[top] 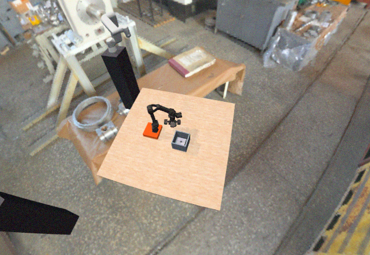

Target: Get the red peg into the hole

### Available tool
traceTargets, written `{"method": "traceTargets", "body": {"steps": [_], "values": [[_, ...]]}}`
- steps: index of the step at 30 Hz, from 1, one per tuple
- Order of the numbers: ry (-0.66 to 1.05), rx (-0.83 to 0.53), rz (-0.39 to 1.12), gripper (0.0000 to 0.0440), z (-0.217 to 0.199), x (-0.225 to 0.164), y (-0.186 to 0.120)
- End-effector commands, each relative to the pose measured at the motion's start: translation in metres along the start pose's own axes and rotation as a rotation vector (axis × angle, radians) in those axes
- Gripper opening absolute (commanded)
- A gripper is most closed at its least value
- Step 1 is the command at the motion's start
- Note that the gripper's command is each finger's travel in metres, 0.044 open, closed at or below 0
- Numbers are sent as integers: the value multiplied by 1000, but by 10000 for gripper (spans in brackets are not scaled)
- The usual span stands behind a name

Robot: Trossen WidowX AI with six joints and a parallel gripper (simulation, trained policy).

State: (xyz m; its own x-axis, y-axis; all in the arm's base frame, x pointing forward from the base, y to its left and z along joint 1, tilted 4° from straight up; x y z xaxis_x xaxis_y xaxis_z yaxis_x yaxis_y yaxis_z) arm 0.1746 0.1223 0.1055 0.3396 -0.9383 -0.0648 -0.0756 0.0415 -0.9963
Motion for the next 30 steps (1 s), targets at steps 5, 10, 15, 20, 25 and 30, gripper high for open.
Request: {"method": "traceTargets", "body": {"steps": [5,10,15,20,25,30], "values": [[-20,43,22,3,9,-2,-9],[-12,99,56,0,13,-3,-24],[-12,159,80,0,17,-3,-43],[-19,219,90,0,20,0,-65],[-32,277,80,0,22,7,-87],[-39,329,59,0,22,17,-111]]}}
Point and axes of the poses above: the point midway between the two fingers, 35 mm back from their tips, its own y axis out along the fingers, its own z axis across the jaws, x = y × z, the point moved 8 cm from there along -y, back along the fingers, and after that the axes turned 2 degrees about -y, right-handed, at the moved point
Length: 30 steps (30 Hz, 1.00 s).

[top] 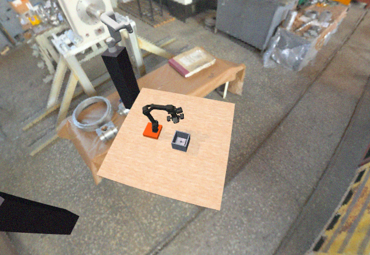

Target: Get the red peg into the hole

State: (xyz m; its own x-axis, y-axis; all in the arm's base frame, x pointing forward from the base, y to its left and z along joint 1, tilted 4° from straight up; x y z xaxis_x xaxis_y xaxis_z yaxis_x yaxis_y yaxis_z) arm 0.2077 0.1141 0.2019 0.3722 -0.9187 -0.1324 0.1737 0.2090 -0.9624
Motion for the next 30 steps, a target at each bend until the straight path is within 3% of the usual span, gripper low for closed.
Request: {"method": "traceTargets", "body": {"steps": [1,13,30], "values": [[-12,43,-17,0,4,5,-17],[-1,104,-116,0,14,38,-57],[63,46,-206,0,17,90,-69]]}}
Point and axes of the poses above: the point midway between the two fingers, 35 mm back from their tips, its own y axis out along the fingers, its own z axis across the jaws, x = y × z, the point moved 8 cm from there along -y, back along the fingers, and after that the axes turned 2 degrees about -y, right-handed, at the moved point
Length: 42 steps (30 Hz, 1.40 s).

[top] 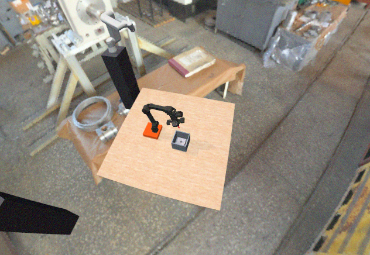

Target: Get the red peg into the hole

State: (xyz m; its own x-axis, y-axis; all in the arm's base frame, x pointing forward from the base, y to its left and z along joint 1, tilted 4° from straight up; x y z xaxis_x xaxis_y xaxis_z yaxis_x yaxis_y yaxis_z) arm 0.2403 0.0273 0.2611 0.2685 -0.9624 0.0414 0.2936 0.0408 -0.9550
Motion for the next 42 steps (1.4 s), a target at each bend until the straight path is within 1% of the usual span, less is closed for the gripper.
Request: {"method": "traceTargets", "body": {"steps": [1,22,32,42], "values": [[1,-20,-11,0,3,9,3],[37,-103,-10,0,12,62,27],[42,-140,3,0,12,83,54],[41,-150,30,0,13,96,83]]}}
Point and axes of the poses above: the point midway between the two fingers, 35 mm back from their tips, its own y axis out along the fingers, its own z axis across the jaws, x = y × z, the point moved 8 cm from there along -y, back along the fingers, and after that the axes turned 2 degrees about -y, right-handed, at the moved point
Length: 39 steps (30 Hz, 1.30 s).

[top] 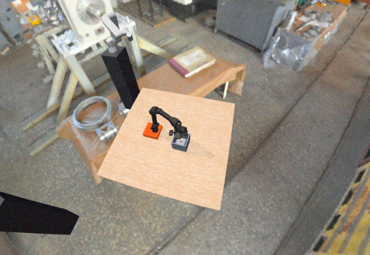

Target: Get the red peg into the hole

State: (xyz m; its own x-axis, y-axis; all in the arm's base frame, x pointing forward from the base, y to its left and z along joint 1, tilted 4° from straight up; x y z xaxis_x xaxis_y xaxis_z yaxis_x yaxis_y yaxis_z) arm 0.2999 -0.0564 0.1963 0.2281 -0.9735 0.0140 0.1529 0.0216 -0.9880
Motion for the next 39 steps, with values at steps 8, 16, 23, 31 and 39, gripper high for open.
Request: {"method": "traceTargets", "body": {"steps": [8,16,23,31,39], "values": [[-29,-13,28,0,6,9,28],[-61,-29,36,16,9,12,51],[-91,-57,32,89,10,15,63],[-81,-38,83,153,15,22,54],[-58,29,154,187,23,34,32]]}}
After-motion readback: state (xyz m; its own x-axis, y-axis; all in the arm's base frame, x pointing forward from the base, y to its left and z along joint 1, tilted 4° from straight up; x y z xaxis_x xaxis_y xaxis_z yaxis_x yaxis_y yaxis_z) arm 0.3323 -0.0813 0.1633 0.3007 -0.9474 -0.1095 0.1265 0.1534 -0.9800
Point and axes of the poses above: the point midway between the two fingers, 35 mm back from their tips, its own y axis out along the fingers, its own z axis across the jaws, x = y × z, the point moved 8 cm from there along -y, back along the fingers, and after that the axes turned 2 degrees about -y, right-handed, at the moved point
